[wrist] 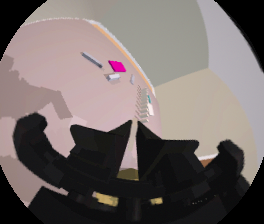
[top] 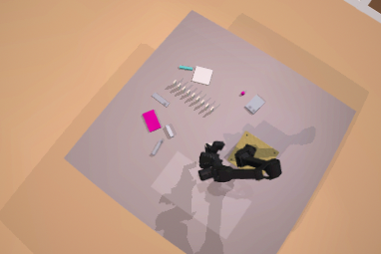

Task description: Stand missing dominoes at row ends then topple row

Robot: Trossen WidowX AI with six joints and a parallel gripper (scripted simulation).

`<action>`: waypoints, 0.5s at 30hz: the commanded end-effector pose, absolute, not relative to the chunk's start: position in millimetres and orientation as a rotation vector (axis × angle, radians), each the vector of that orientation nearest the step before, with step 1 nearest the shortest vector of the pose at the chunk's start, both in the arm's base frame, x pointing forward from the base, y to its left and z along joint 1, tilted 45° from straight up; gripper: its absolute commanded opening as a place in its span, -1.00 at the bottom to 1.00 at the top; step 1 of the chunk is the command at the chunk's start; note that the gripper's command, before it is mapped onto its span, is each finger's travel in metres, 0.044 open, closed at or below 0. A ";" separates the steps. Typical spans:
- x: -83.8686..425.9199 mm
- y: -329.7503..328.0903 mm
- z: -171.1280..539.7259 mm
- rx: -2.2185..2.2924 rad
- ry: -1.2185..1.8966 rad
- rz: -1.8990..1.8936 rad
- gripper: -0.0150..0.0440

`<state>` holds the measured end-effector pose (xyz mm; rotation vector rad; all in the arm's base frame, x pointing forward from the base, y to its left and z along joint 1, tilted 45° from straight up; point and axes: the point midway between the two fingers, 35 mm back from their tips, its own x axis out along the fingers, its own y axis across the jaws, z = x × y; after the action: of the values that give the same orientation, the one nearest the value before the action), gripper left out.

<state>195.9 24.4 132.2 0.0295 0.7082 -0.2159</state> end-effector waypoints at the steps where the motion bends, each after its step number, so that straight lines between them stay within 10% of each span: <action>1: 197.1 26.3 136.2 0.072 0.624 -0.229 -0.42; 15: 194.6 32.8 150.7 0.269 0.341 -0.244 -0.42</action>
<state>195.7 32.4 148.1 0.2192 0.3981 -0.2379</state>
